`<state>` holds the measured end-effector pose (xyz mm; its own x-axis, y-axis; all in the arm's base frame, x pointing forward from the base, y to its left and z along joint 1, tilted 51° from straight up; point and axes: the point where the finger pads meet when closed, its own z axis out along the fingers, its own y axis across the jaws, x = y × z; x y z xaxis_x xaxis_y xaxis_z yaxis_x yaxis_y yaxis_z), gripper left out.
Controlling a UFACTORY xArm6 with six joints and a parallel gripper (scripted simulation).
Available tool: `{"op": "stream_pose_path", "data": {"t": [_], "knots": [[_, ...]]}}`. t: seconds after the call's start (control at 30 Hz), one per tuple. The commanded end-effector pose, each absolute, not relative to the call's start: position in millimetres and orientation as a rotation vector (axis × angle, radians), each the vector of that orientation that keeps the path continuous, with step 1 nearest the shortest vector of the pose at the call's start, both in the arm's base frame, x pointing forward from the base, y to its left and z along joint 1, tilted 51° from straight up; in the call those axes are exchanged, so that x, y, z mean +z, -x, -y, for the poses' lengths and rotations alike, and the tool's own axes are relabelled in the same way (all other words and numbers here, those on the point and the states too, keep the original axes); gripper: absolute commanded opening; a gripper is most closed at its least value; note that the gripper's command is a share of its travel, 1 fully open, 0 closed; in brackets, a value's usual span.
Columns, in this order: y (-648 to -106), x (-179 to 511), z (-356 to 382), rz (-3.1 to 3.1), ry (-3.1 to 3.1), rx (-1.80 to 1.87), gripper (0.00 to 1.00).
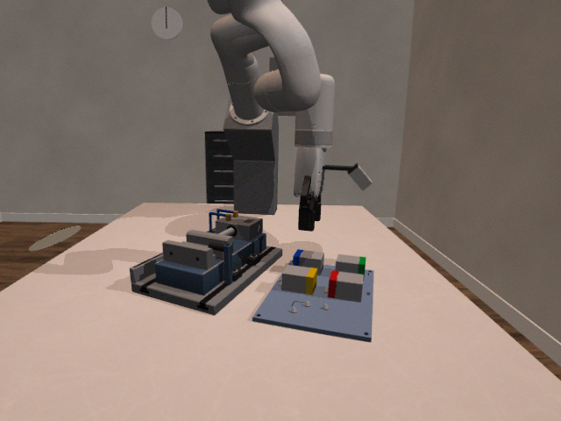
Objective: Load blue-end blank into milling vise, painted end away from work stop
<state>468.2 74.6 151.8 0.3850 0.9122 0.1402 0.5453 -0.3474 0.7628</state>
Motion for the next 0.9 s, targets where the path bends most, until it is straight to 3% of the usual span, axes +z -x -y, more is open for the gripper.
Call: {"op": "stream_pose_path", "data": {"t": [0.0, 0.87], "knots": [[-467.8, 153.3, -75.4, -1.247, -2.021, 0.759, 0.79], [-463.9, 158.6, -77.6, -1.247, -2.021, 0.759, 0.79]]}}
